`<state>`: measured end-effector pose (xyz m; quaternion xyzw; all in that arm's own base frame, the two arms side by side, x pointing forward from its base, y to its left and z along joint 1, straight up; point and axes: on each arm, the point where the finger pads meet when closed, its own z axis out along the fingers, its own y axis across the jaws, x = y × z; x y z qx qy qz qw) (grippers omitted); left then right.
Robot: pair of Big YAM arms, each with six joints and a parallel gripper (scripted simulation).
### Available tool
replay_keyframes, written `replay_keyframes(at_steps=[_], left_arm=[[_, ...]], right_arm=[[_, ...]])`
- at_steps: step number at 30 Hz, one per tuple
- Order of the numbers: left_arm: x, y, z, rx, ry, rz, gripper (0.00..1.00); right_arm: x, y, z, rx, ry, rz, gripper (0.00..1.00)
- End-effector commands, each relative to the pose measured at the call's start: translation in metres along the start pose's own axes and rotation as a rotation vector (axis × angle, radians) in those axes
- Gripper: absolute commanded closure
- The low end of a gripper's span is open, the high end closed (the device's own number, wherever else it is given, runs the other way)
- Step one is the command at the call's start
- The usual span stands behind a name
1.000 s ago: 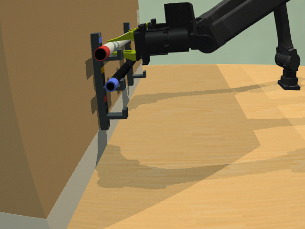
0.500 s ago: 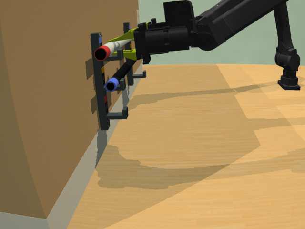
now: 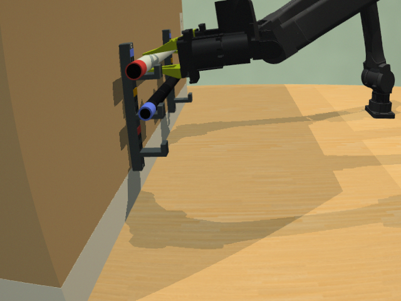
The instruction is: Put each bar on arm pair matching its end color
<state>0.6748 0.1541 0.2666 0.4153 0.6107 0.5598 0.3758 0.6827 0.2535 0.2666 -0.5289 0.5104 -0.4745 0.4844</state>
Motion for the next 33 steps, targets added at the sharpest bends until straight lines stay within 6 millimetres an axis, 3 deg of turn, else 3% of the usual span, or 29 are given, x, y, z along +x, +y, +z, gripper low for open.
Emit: replay_keyframes(at_steps=[1,33], left_arm=[[0.0075,0.0789,0.0003,-0.112,0.014,-0.013,1.00],[0.0065,0.0881,-0.0039,-0.112,0.014,-0.013,1.00]], right_arm=[[0.0015,-0.0890,0.0002,0.132,0.005,0.047,1.00],[0.0014,-0.0897,-0.0033,0.132,0.005,0.047,1.00]])
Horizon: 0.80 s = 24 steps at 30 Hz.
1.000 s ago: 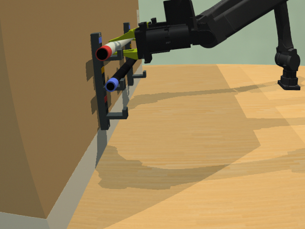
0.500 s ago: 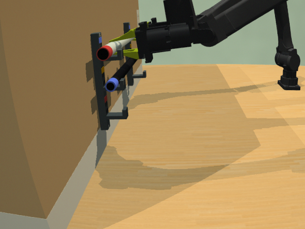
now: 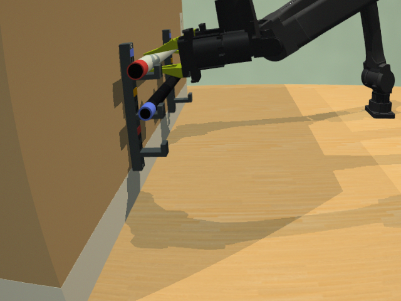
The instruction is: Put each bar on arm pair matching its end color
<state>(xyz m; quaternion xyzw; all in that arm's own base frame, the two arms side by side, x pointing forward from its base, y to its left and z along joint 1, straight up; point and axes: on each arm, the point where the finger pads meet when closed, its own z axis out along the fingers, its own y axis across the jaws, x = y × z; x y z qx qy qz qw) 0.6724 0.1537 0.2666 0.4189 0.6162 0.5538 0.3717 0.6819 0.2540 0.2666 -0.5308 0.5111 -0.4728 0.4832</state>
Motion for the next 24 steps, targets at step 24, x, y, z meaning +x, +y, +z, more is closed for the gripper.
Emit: replay_keyframes(at_steps=[24], left_arm=[[0.0053,0.0912,-0.0132,-0.131,0.014,-0.013,1.00]], right_arm=[[0.0016,-0.0912,-0.0118,0.138,0.006,0.047,1.00]])
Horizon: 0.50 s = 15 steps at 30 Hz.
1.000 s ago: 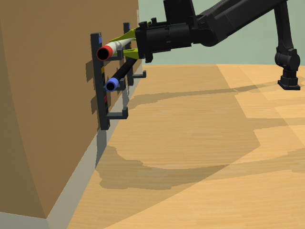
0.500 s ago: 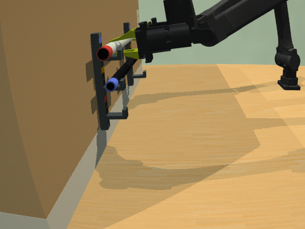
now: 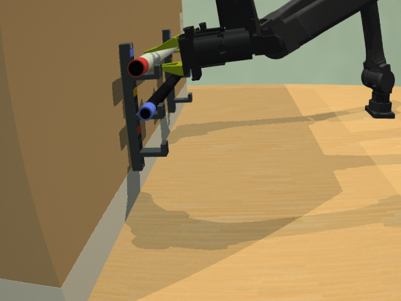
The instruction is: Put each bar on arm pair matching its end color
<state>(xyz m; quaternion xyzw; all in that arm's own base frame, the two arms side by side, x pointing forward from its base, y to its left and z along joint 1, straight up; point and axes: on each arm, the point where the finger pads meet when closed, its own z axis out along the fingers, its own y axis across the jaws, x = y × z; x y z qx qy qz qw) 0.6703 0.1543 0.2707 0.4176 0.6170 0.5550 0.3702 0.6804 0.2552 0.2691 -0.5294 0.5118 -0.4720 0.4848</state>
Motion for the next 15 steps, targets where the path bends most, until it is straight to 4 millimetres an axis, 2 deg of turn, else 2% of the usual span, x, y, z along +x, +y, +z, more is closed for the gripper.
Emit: replay_keyframes(at_steps=[1,15], left_arm=[[0.004,0.088,-0.012,-0.131,0.009,-0.014,1.00],[0.004,0.103,-0.024,-0.131,0.009,-0.014,1.00]], right_arm=[[0.002,-0.089,-0.011,0.136,0.007,0.043,1.00],[0.002,-0.104,-0.022,0.136,0.006,0.043,1.00]])
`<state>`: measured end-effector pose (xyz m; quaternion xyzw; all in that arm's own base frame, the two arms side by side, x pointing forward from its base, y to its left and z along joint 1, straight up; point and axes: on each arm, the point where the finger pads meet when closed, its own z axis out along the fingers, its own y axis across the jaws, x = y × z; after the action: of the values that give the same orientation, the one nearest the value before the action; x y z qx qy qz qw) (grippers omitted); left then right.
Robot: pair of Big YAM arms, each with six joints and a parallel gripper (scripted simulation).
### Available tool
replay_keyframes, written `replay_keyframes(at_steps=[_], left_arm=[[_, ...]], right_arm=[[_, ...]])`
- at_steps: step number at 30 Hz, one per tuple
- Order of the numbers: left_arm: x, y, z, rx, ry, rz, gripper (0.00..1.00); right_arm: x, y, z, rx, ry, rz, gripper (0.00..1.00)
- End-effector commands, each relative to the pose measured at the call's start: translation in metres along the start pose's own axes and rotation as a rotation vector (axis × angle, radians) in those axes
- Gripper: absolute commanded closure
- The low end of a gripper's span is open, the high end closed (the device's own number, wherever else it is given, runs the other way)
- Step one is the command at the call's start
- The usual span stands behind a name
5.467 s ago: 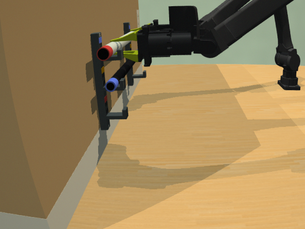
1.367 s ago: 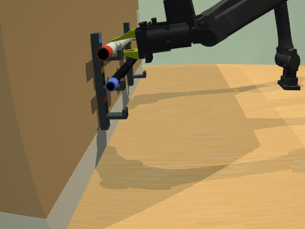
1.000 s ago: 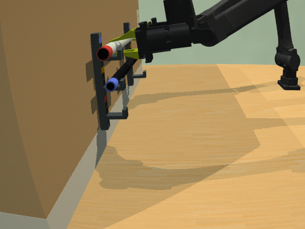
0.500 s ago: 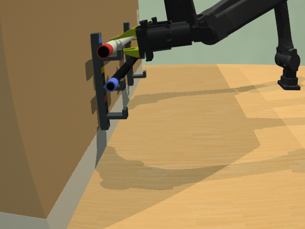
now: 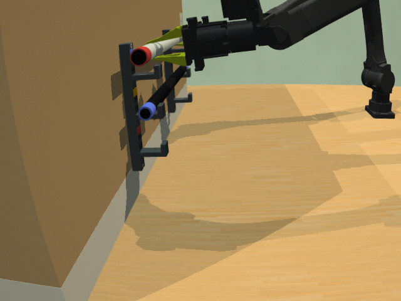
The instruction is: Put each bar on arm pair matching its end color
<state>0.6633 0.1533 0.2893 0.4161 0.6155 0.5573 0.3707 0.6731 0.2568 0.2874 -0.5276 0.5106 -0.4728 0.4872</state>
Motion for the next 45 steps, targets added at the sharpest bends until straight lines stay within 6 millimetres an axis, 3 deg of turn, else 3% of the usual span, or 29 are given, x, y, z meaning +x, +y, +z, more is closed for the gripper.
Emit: replay_keyframes(at_steps=[1,20,28,45], left_arm=[[0.002,0.087,-0.015,-0.125,0.007,-0.014,1.00],[0.000,0.115,-0.037,-0.125,0.007,-0.014,1.00],[0.000,0.109,-0.042,-0.125,0.007,-0.015,1.00],[-0.001,0.093,-0.050,-0.125,0.007,-0.014,1.00]], right_arm=[[0.004,-0.088,-0.013,0.130,0.007,0.041,1.00],[0.007,-0.117,-0.033,0.130,0.007,0.041,1.00],[0.009,-0.131,-0.043,0.130,0.007,0.041,1.00],[0.010,-0.116,-0.051,0.130,0.007,0.041,1.00]])
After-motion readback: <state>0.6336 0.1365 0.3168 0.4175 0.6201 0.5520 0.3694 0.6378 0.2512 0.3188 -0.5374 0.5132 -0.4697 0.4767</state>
